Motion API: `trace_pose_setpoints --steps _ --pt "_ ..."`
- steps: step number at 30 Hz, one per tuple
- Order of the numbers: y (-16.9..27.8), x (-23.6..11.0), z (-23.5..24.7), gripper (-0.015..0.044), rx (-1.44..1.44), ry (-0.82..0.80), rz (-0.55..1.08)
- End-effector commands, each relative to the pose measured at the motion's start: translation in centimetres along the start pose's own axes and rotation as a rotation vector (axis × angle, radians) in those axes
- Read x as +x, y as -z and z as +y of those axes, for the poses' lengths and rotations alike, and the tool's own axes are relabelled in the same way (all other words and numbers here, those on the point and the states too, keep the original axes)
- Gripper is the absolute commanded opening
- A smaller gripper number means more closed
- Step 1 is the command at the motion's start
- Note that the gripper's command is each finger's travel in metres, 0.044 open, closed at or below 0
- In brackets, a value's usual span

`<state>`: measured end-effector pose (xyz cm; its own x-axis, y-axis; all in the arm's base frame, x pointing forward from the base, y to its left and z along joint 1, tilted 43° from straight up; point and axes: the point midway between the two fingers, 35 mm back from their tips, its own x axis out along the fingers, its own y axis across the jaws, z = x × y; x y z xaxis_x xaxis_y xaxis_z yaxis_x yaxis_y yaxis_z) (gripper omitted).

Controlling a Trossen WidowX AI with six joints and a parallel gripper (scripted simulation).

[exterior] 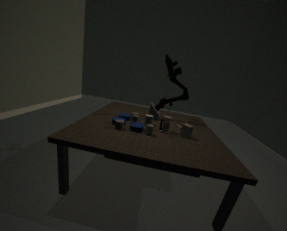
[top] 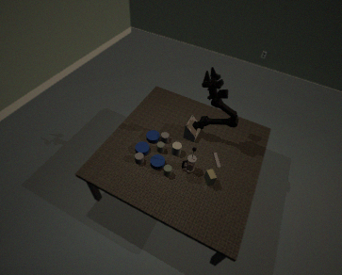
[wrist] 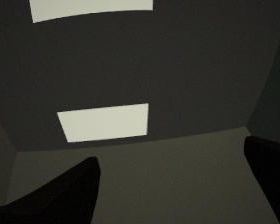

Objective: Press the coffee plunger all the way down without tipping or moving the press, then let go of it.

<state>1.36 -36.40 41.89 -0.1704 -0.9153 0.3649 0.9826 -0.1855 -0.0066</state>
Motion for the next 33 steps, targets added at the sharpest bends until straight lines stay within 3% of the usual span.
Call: trace_pose_setpoints --steps 1,7,14,24,33 --pt "0.1 0.0 0.3 0.0426 0.001 -0.011 0.004" --pt "2.4 -1.1 6.4 0.044 0.021 -0.292 0.099" --pt "5.6 -6.7 16.0 0.044 0.095 -0.781 0.284" --pt "7.2 -20.5 24.7 0.044 0.278 -1.476 0.617" --pt "4.6 -34.0 25.2 0.044 0.524 -2.065 1.029"
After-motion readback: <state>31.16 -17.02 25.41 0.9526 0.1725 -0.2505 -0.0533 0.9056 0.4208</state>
